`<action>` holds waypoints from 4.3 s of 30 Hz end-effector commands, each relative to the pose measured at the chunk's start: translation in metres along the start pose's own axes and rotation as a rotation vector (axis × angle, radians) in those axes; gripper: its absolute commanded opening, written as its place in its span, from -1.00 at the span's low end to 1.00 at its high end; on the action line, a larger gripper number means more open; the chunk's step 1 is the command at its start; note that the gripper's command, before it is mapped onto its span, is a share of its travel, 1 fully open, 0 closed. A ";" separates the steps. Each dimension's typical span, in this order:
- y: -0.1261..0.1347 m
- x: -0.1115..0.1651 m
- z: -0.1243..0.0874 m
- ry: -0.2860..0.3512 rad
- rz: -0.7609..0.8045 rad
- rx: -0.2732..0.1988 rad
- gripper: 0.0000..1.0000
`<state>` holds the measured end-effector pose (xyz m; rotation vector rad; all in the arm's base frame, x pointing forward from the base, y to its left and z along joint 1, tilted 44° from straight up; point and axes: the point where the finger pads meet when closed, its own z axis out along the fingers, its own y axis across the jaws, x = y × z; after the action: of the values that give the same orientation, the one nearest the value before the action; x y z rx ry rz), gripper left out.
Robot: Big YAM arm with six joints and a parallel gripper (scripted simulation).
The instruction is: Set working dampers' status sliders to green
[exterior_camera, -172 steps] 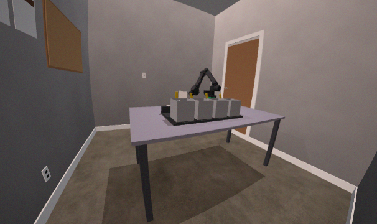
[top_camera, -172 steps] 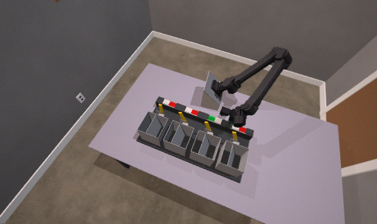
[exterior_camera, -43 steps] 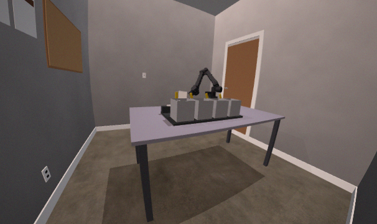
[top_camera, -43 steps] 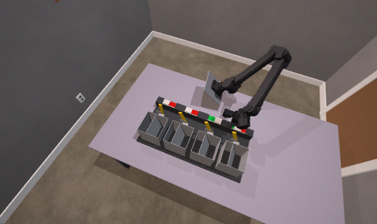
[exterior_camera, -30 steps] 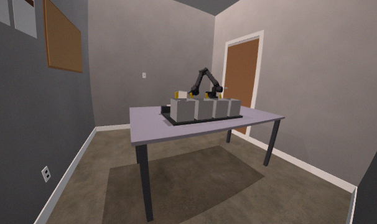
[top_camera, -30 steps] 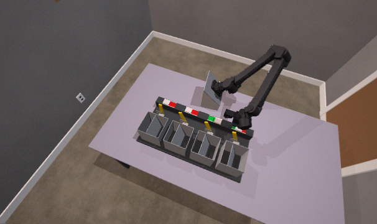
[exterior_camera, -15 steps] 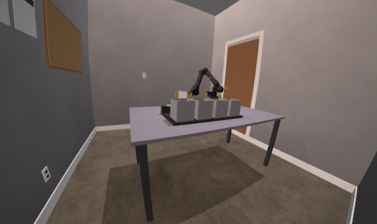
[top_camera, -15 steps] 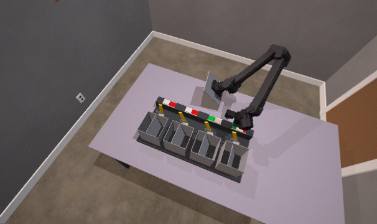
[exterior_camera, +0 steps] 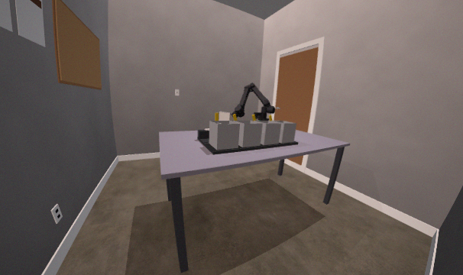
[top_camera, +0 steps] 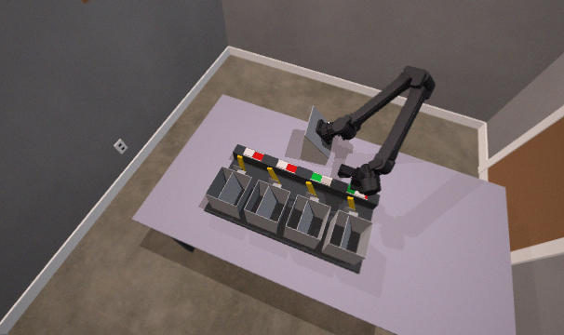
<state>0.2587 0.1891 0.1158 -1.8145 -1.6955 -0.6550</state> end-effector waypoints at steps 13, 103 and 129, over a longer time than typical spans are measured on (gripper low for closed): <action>0.010 0.026 -0.007 0.018 -0.033 -0.022 -1.00; 0.010 0.030 -0.007 0.018 -0.033 -0.022 -1.00; 0.010 0.034 -0.007 0.018 -0.032 -0.021 -1.00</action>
<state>0.2597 0.1980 0.1240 -1.8168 -1.6917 -0.6530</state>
